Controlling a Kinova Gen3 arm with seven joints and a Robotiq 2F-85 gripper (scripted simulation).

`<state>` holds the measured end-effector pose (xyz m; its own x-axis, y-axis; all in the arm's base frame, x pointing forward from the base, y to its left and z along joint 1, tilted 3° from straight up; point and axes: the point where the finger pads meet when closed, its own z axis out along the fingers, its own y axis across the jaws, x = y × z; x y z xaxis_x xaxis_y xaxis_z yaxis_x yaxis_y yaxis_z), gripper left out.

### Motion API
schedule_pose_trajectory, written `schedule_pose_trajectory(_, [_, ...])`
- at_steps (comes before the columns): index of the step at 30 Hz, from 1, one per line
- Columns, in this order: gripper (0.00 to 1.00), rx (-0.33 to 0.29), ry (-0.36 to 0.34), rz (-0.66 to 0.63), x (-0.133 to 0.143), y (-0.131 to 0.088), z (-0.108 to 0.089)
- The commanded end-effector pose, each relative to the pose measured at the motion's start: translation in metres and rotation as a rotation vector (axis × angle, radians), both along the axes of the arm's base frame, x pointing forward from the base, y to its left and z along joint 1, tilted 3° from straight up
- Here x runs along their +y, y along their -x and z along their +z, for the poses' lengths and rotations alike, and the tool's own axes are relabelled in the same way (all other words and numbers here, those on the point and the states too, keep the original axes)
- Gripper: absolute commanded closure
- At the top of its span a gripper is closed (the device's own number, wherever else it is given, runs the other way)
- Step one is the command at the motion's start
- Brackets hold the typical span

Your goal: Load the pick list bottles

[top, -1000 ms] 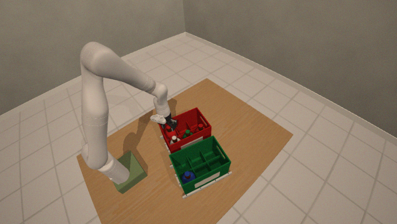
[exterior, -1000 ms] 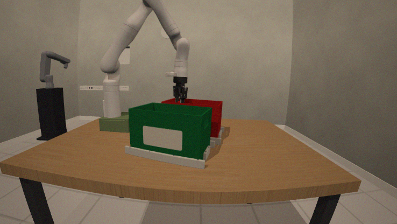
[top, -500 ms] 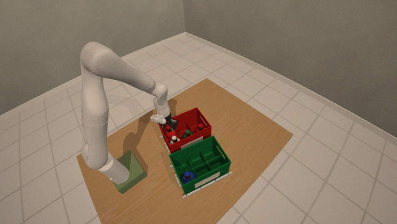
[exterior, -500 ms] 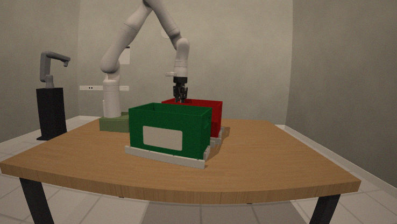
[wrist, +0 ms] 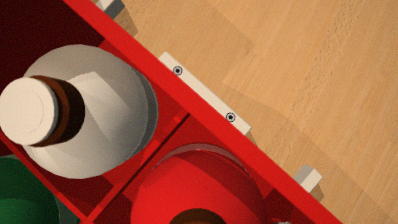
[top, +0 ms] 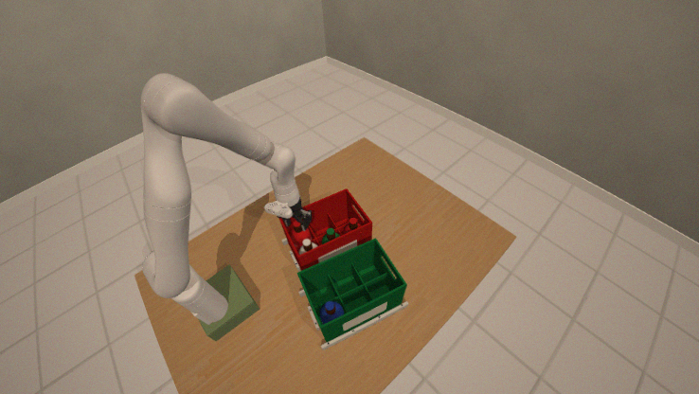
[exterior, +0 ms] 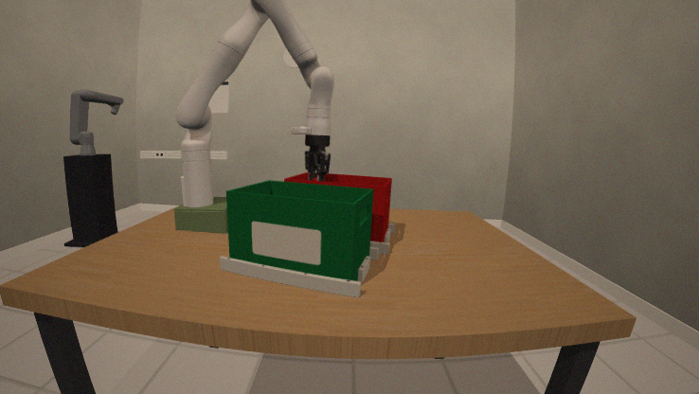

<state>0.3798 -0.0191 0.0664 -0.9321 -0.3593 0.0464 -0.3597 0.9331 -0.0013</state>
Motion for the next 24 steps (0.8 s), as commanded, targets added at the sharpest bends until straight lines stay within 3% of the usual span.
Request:
schedule_pose_trajectory(1, [0.33,-0.002,0.0,0.0,0.0,0.0,0.001])
schedule_pose_trajectory(11, [0.33,-0.002,0.0,0.0,0.0,-0.001,0.006])
schedule_pose_trajectory(24, [0.33,-0.002,0.0,0.0,0.001,-0.002,0.04])
